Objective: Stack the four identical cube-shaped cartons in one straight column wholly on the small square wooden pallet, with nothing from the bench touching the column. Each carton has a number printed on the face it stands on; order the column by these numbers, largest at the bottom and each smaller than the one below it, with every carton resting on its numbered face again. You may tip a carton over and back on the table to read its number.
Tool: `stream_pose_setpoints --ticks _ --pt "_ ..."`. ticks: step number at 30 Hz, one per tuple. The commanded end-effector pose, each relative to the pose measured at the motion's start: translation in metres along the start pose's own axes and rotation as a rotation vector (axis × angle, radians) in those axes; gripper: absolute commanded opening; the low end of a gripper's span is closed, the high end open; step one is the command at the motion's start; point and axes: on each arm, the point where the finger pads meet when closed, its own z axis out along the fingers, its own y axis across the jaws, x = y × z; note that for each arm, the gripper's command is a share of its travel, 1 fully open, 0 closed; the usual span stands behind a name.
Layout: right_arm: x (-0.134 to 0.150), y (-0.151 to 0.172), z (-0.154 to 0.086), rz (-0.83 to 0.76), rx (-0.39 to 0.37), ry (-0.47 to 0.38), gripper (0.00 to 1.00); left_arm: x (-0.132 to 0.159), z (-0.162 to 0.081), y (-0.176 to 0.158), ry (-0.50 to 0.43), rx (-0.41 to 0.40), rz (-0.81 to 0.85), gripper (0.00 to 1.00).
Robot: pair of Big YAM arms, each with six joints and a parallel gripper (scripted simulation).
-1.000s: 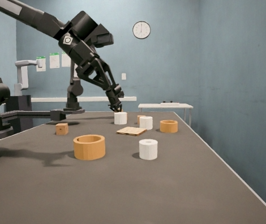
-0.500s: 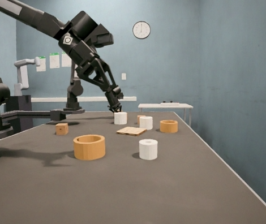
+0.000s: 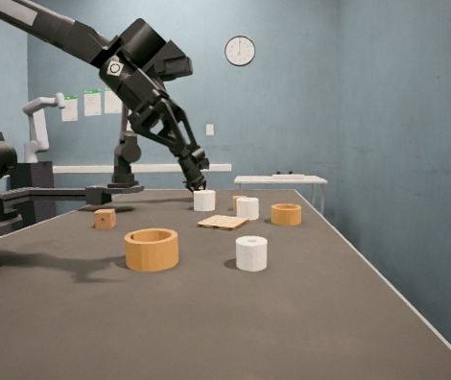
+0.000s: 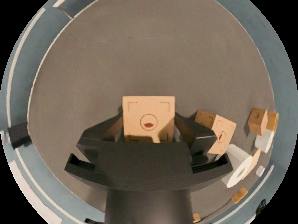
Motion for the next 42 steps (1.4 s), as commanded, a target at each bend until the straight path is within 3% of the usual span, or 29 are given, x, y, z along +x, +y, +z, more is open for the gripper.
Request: stream_pose_setpoints --ticks 1,12,15,21,27,34,36,42 --pt "-0.025 -0.001 -0.006 -0.001 0.003 -0.041 1.00 -0.005 0.004 -0.001 -0.022 0.000 0.006 0.46" --pt "-0.025 -0.001 -0.006 -0.001 0.003 -0.041 1.00 -0.004 0.006 -0.001 -0.022 0.000 0.006 0.46" --pt "-0.025 -0.001 -0.006 -0.001 0.003 -0.041 1.00 0.004 0.001 -0.001 -0.008 0.000 0.006 0.73" --pt "-0.025 -0.001 -0.006 -0.001 0.003 -0.041 1.00 0.003 -0.006 -0.001 -0.020 -0.001 0.006 0.75" --pt "-0.025 -0.001 -0.006 -0.001 0.003 -0.041 1.00 0.019 -0.009 -0.001 0.014 -0.001 0.007 0.75" --pt "-0.025 -0.001 -0.006 -0.001 0.003 -0.041 1.00 0.013 -0.023 -0.001 0.002 -0.001 0.006 0.75" --pt "-0.025 -0.001 -0.006 -0.001 0.003 -0.041 1.00 0.015 -0.027 -0.001 0.005 -0.002 0.008 0.98" --pt "-0.025 -0.001 -0.006 -0.001 0.003 -0.041 1.00 0.024 -0.048 -0.001 0.017 -0.002 0.008 1.00"
